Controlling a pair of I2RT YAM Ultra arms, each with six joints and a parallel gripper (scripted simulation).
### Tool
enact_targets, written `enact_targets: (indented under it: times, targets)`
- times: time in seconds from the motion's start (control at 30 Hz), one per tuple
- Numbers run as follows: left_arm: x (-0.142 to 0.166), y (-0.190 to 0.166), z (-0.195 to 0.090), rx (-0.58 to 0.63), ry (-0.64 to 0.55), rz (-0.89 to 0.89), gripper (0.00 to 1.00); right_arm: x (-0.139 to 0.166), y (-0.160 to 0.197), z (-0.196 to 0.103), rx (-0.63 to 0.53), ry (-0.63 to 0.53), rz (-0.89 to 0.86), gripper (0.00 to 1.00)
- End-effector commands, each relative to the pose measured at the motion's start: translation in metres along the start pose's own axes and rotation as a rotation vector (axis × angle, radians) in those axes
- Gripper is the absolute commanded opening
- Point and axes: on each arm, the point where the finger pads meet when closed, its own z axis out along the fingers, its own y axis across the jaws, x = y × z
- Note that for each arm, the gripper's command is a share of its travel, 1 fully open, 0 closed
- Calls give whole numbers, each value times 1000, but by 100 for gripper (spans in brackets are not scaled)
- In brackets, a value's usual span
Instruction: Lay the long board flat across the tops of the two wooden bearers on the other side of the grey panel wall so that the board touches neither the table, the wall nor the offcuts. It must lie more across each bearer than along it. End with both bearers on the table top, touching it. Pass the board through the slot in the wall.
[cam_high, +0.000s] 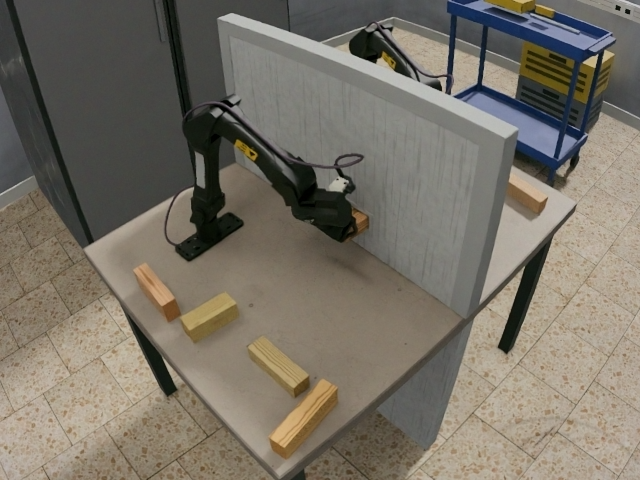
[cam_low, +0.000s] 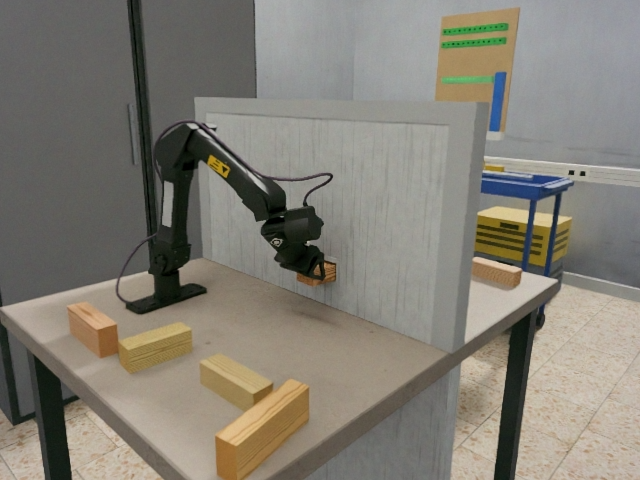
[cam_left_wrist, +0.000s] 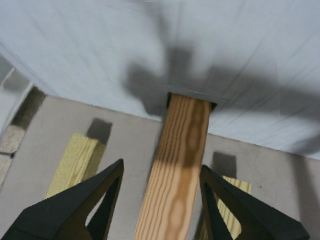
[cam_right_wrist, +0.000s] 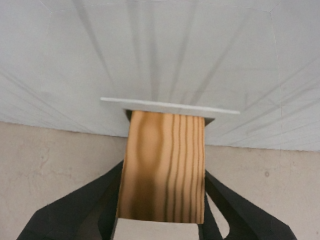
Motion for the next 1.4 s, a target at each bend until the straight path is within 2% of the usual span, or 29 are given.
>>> enact_targets:
  times: [0.0, 0.03, 0.07, 0.13, 0.2, 0.23, 0.27, 0.33, 0.37, 0.5, 0.57, 0.6, 0.63, 0.67, 0.8, 0.83, 0.87, 1.0, 1.07, 1.13, 1.2, 1.23, 1.3, 1.37]
  targets:
    - [-20, -9, -4, 80, -37, 83, 72, -30, -3, -5, 11, -85, -50, 0]
    - [-20, -11, -2, 100, -44, 89, 72, -30, -3, -5, 11, -85, -50, 0]
    - [-17, -22, 11, 172, -55, 96, 72, -30, -3, -5, 11, -85, -50, 0]
    - [-25, -31, 13, 232, -103, 140, 72, -30, -3, -5, 11, -85, -50, 0]
    - [-8, -11, 14, 159, -71, 120, 72, -30, -3, -5, 11, -85, -50, 0]
    - [-16, -4, 25, 119, -79, 158, 72, -30, -3, -5, 11, -85, -50, 0]
    - [-16, -3, 29, 119, -85, 159, 72, -30, -3, -5, 11, -85, -50, 0]
    - [4, -19, 38, 161, -64, 114, 72, -30, -3, -5, 11, -85, -50, 0]
    - [-17, -16, 23, 135, -87, 152, 72, -30, -3, -5, 11, -85, -50, 0]
    - [3, -31, 28, 187, -60, 82, 72, -30, -3, -5, 11, -85, -50, 0]
    - [3, -31, 28, 187, -60, 82, 72, -30, -3, -5, 11, -85, -50, 0]
    - [-5, -18, 27, 162, -70, 107, 72, -30, -3, -5, 11, -85, -50, 0]
    - [-1, -17, 37, 177, -59, 92, 72, -30, -3, -5, 11, -85, -50, 0]
    - [-10, -12, 25, 143, -71, 114, 72, -30, -3, -5, 11, -85, -50, 0]
    - [-6, -15, 26, 155, -64, 97, 72, -30, -3, -5, 11, -85, -50, 0]
    - [-6, -13, 22, 128, -81, 125, 72, -30, -3, -5, 11, -85, -50, 0]
    - [1, -24, 30, 160, -72, 110, 72, -30, -3, -5, 11, -85, -50, 0]
    - [-13, -13, 24, 120, -96, 145, 72, -30, -3, -5, 11, -85, -50, 0]
    - [0, -22, 28, 148, -82, 107, 72, -30, -3, -5, 11, -85, -50, 0]
    - [0, -22, 28, 148, -82, 107, 72, -30, -3, -5, 11, -85, -50, 0]
    - [-16, -9, 20, 113, -97, 146, 72, -30, -3, -5, 11, -85, -50, 0]
    - [-18, -13, 27, 122, -98, 146, 72, -30, -3, -5, 11, -85, -50, 0]
    - [2, -27, 41, 168, -75, 92, 72, -30, -3, -5, 11, -85, -50, 0]
    - [9, -26, 50, 181, -67, 75, 72, -30, -3, -5, 11, -85, -50, 0]
